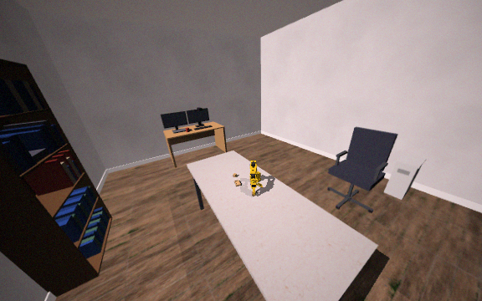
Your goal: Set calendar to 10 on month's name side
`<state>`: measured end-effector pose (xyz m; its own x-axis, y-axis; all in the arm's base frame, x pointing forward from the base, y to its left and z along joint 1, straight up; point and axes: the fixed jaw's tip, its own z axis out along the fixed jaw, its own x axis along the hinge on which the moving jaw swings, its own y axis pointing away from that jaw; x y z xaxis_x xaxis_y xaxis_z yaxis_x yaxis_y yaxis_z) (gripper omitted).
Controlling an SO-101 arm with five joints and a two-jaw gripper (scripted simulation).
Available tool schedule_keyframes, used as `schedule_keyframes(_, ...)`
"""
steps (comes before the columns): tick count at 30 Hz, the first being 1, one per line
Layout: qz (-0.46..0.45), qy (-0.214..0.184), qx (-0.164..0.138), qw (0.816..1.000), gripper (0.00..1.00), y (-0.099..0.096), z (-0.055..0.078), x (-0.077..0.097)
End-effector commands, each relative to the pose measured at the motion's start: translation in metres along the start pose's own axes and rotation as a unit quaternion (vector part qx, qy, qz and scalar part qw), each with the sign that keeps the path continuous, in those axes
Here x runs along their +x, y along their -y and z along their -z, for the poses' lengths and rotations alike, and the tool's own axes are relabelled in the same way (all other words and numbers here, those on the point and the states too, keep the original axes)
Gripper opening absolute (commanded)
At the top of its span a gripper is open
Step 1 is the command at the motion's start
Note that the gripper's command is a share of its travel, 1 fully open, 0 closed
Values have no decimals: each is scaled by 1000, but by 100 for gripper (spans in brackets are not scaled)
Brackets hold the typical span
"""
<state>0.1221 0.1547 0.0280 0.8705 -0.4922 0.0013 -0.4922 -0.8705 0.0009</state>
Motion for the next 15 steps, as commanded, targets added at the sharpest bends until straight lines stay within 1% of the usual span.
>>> schedule_keyframes(1, 9, -1, 13, 1000, 35, 3, 1, -1)
schedule_keyframes(8, 9, -1, 13, 1000, 35, 3, -6, -1)
schedule_keyframes(15, 9, -1, 13, 1000, 35, 3, -8, -1)
